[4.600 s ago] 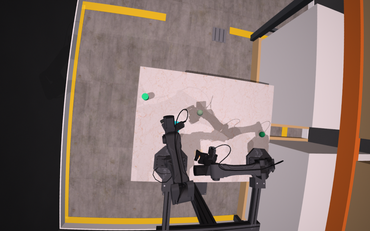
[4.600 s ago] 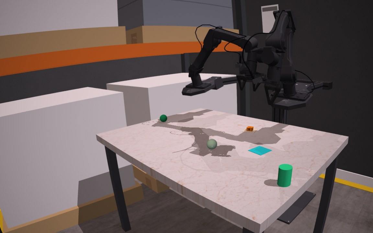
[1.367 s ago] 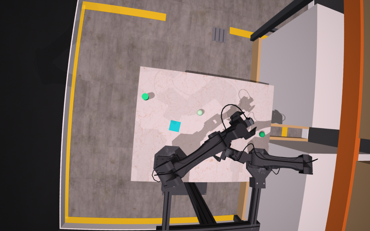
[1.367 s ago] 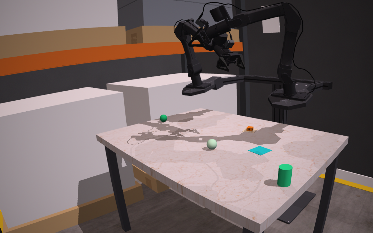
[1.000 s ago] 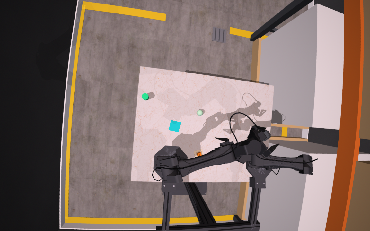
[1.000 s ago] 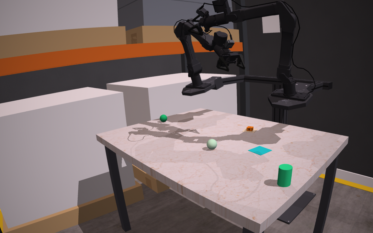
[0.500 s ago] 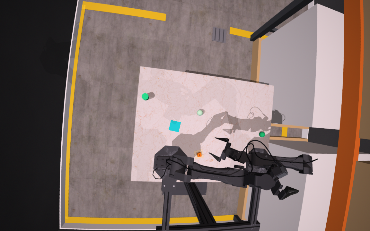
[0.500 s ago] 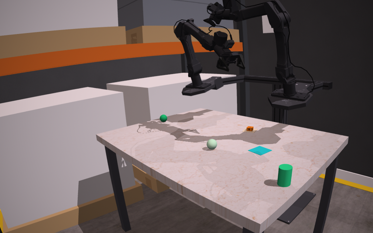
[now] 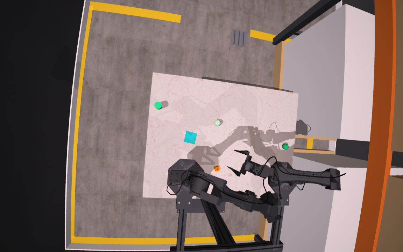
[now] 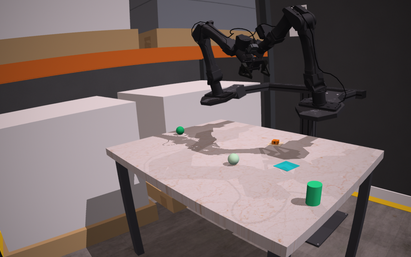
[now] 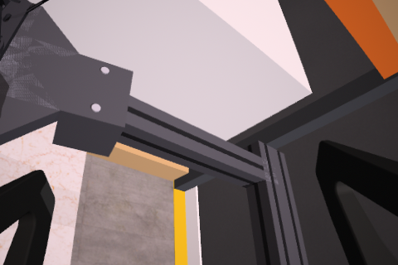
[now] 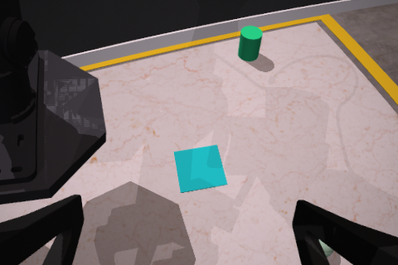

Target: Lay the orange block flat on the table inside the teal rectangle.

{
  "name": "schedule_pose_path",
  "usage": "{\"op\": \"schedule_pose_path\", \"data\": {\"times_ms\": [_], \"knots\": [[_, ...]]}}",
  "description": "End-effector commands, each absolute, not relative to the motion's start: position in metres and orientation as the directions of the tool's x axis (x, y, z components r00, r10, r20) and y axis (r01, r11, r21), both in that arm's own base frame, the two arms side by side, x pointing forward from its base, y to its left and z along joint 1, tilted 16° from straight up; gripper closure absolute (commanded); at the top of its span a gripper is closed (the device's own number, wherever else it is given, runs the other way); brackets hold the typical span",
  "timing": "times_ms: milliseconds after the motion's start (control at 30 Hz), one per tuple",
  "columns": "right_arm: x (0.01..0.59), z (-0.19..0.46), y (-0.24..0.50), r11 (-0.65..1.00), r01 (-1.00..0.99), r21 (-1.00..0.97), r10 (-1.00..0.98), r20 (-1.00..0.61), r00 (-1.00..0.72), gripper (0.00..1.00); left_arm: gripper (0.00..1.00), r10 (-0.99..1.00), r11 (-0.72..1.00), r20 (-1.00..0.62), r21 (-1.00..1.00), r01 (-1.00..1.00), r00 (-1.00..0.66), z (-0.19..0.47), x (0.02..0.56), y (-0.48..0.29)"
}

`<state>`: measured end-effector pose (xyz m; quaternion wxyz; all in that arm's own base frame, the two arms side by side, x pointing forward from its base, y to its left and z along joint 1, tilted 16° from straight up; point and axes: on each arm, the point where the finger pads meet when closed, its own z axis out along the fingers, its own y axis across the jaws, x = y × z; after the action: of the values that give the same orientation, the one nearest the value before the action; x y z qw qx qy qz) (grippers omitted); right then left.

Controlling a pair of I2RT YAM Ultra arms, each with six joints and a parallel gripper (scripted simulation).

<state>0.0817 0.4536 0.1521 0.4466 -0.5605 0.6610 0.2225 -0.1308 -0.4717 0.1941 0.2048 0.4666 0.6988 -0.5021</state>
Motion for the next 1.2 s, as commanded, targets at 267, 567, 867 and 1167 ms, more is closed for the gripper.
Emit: {"op": "schedule_pose_path", "data": {"times_ms": [267,567,867,1167], "knots": [[0.074,0.161,0.450,0.243,-0.948,-0.207,-0.534,-0.844,0.048,0.00,0.00,0.646,0.112,-0.754,-0.061,0.992,-0.119,0.030,-0.064,-0.384],[0.047,0.135,0.367,0.194,-0.953,-0.232,-0.681,-0.732,0.040,0.00,0.00,0.725,0.140,-0.689,0.159,0.977,0.008,-0.026,-0.004,-0.334],[0.004,0.116,0.259,0.110,-0.958,-0.264,-0.791,-0.606,0.076,0.00,0.00,0.835,0.149,-0.549,0.269,0.952,0.024,-0.073,0.033,-0.262],[-0.012,0.140,0.217,0.132,-0.968,-0.216,-0.753,-0.657,0.044,0.00,0.00,0.880,0.137,-0.474,0.300,0.944,0.022,-0.089,0.042,-0.227]]}}
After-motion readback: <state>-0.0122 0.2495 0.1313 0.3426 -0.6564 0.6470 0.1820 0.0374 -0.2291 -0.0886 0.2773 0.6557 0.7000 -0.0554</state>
